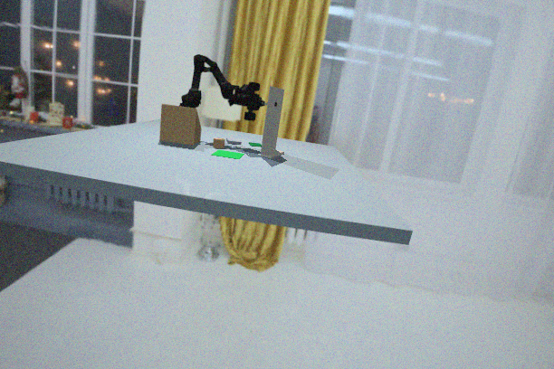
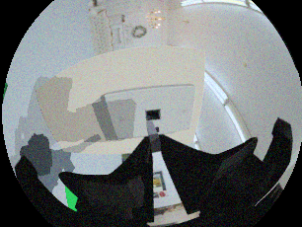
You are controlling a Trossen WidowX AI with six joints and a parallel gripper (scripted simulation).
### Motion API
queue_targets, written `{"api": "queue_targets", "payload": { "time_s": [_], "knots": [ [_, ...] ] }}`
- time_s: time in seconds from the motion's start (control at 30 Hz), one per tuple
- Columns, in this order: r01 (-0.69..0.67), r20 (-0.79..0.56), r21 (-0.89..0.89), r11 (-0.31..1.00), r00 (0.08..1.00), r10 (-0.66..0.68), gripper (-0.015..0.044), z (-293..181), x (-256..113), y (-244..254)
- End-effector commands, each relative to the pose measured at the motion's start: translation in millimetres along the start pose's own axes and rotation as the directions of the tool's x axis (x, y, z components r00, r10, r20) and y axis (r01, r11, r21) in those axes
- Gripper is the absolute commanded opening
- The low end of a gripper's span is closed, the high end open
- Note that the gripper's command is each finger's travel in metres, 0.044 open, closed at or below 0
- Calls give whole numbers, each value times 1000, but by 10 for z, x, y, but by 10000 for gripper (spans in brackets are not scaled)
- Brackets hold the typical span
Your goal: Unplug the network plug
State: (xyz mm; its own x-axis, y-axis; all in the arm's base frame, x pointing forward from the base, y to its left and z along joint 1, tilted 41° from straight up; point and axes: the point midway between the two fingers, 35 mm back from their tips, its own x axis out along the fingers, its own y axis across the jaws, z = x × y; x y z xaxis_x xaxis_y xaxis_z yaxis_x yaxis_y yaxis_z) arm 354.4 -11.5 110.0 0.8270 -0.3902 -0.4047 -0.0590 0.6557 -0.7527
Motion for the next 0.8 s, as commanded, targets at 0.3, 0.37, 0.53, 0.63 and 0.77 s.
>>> {"api": "queue_targets", "payload": {
  "time_s": [0.3, 0.37, 0.53, 0.63, 0.77],
  "knots": [
    [5, 0, 8, 1000, 1000, -5, 0, -22, -80, -15],
    [5, 0, 8, 1000, 1000, -5, 0, -24, -90, -15],
    [5, 0, 8, 1000, 1000, -5, 0, -30, -113, -15],
    [5, 0, 8, 1000, 1000, -5, 0, -33, -128, -14],
    [5, 0, 8, 1000, 1000, -5, 0, -38, -147, -14]
  ]
}}
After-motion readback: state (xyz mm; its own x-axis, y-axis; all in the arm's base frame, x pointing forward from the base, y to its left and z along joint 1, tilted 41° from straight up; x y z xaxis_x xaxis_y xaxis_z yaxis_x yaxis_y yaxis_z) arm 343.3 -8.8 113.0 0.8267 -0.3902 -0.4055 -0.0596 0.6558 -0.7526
